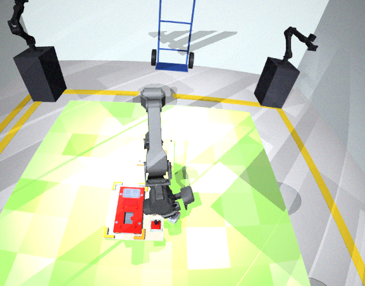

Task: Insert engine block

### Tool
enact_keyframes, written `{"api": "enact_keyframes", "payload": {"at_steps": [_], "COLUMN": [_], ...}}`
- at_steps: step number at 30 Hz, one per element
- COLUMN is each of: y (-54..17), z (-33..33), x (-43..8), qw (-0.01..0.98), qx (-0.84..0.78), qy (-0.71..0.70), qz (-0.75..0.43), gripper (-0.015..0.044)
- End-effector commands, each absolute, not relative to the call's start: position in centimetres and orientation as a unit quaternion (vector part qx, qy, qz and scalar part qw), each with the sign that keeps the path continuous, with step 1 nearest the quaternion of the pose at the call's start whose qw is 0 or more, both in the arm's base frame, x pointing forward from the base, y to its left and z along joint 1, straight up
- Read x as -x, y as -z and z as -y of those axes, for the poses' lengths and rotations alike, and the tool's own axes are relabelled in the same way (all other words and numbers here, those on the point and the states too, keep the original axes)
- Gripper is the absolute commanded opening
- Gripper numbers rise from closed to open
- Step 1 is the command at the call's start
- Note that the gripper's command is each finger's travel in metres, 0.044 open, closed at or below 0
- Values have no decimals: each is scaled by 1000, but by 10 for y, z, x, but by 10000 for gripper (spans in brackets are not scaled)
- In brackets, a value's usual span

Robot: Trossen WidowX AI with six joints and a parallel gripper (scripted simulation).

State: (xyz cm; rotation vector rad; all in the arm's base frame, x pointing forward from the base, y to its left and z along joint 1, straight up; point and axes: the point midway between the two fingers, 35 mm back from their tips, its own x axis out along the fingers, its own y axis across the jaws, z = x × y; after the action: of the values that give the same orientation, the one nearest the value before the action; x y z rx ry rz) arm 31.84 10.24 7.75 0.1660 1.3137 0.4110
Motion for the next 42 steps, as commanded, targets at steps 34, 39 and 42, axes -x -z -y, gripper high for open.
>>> {"api": "enact_keyframes", "payload": {"at_steps": [34,39,42], "y": [-105,-87,-77], "z": [-114,-114,-114], "x": [-324,-324,-325], "qw": [690,690,690], "qx": [-196,-196,-196], "qy": [185,185,185], "qz": [-672,-672,-672], "gripper": [440,440,440]}}
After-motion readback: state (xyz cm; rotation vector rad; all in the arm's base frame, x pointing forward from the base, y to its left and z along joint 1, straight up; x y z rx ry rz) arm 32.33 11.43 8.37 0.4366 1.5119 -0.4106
